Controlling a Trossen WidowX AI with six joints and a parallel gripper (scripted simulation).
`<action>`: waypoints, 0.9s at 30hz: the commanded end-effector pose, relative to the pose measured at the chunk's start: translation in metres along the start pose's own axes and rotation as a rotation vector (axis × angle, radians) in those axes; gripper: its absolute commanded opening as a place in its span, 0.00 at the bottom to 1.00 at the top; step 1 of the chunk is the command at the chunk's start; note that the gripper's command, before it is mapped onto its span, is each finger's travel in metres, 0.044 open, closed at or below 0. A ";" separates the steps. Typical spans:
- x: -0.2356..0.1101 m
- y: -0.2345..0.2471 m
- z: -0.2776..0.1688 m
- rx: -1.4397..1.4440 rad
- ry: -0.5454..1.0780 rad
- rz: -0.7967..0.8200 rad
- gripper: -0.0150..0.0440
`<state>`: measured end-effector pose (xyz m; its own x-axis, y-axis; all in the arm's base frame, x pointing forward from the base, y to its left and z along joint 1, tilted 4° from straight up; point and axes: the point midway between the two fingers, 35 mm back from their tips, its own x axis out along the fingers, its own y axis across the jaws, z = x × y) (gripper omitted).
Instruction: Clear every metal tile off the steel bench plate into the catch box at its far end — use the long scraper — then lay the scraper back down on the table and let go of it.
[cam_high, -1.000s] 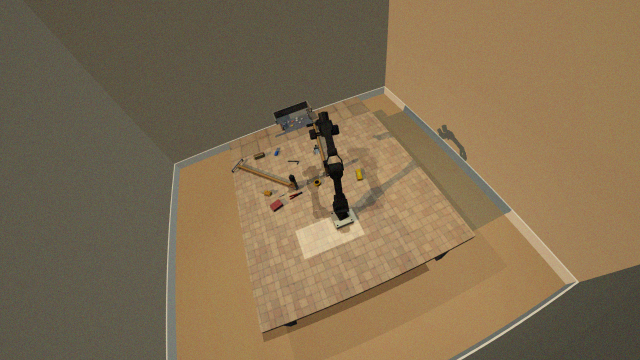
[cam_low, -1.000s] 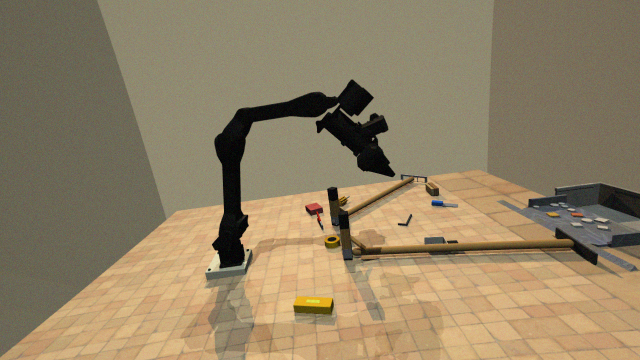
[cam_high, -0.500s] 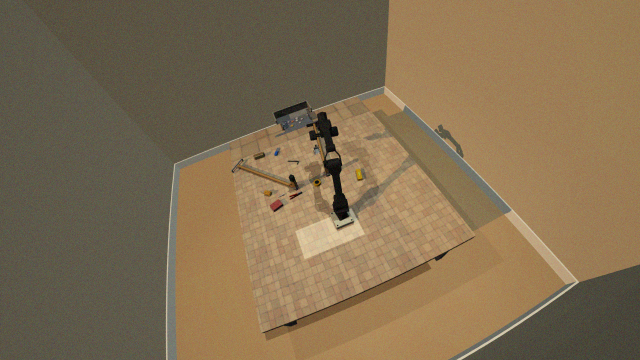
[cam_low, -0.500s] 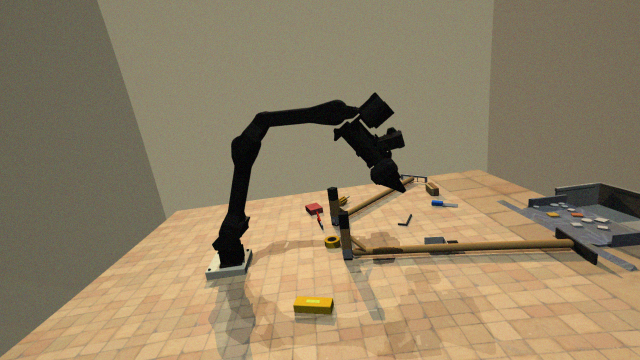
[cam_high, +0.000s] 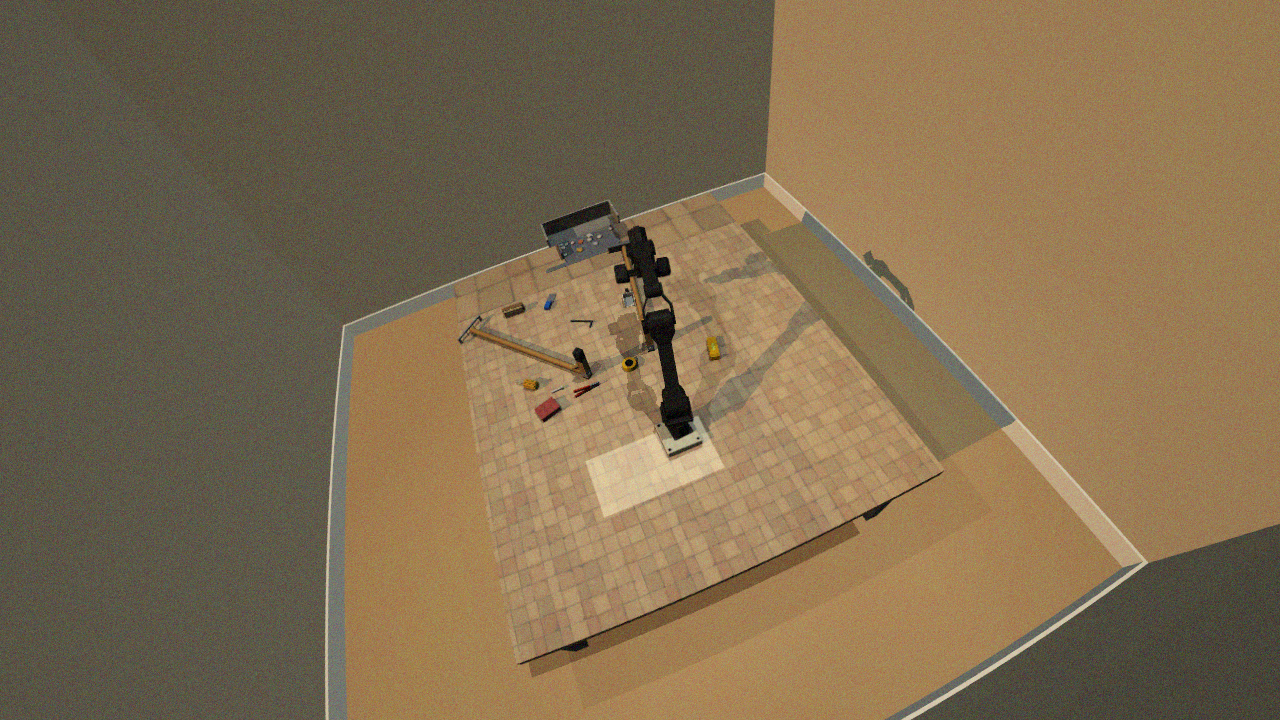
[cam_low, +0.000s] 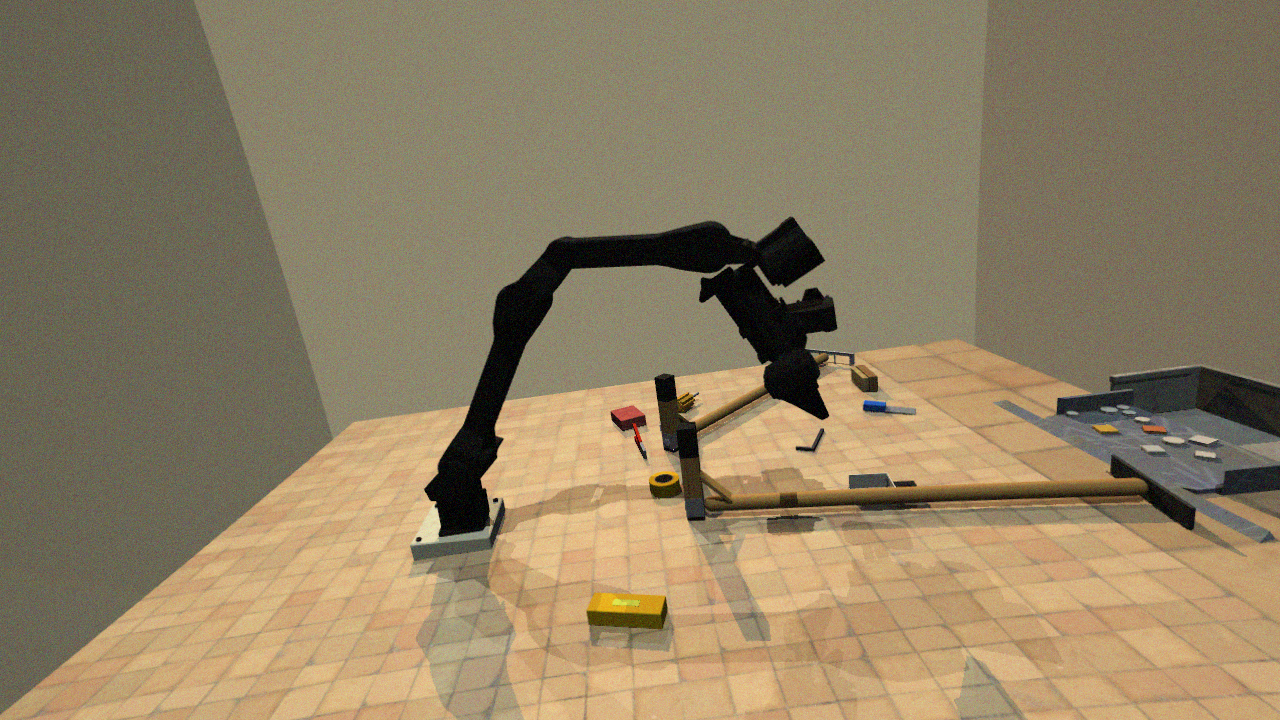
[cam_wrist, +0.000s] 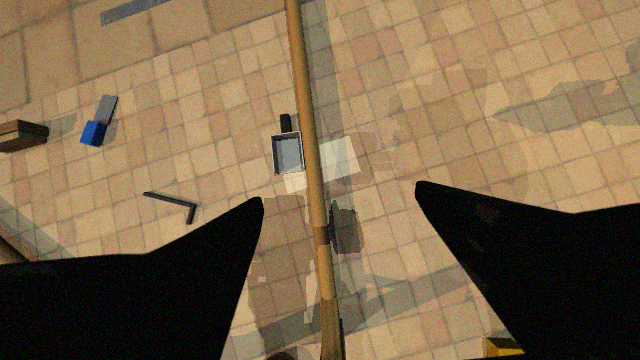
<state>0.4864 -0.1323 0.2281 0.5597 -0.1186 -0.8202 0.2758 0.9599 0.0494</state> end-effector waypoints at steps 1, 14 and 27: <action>0.011 0.000 0.001 0.008 0.020 -0.011 1.00; 0.055 0.000 -0.010 0.019 0.115 -0.038 1.00; 0.098 0.000 -0.025 0.027 0.209 -0.067 1.00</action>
<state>0.5184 -0.1366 0.1402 0.3804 -0.1176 -0.9173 0.3198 0.9474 0.0112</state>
